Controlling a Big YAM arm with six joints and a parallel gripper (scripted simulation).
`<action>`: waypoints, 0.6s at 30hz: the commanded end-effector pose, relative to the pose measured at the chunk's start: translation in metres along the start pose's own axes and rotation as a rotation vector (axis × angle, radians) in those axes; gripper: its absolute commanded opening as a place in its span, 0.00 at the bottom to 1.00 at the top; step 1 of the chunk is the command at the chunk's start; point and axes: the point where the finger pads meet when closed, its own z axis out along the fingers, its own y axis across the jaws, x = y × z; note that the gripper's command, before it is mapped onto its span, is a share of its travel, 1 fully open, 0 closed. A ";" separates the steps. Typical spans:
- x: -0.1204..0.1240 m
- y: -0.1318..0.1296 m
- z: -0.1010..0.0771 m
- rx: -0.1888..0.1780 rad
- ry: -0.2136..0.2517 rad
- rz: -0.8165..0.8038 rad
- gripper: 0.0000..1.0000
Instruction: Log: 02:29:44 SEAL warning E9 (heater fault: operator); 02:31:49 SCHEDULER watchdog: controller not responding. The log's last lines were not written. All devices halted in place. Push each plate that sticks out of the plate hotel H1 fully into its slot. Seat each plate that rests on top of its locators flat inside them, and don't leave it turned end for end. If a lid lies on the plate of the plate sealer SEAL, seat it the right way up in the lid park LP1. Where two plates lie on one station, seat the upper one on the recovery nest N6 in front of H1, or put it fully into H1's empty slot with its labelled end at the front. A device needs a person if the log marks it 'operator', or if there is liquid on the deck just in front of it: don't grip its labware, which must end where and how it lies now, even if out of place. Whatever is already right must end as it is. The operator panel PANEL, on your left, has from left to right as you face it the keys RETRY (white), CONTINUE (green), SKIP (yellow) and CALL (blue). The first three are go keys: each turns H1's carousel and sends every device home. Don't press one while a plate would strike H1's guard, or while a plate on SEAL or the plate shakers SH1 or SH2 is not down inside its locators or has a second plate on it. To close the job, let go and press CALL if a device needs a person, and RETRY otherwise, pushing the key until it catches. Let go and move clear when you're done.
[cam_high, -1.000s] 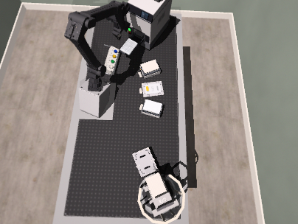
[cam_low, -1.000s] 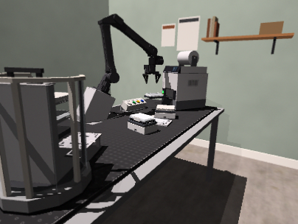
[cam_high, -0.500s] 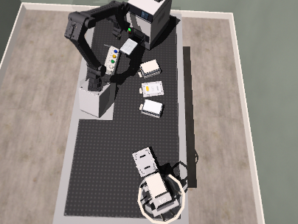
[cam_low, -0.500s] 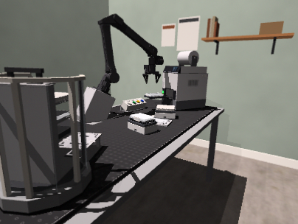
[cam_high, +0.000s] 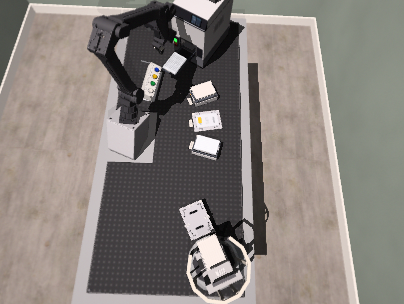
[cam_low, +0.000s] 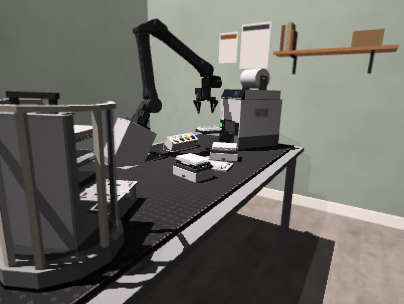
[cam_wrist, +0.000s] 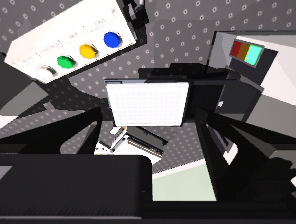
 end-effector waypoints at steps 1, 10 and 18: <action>-0.001 -0.012 -0.005 0.026 -0.004 -0.001 1.00; -0.001 -0.020 -0.014 0.025 -0.003 -0.003 1.00; 0.000 -0.020 -0.044 0.060 -0.005 -0.004 1.00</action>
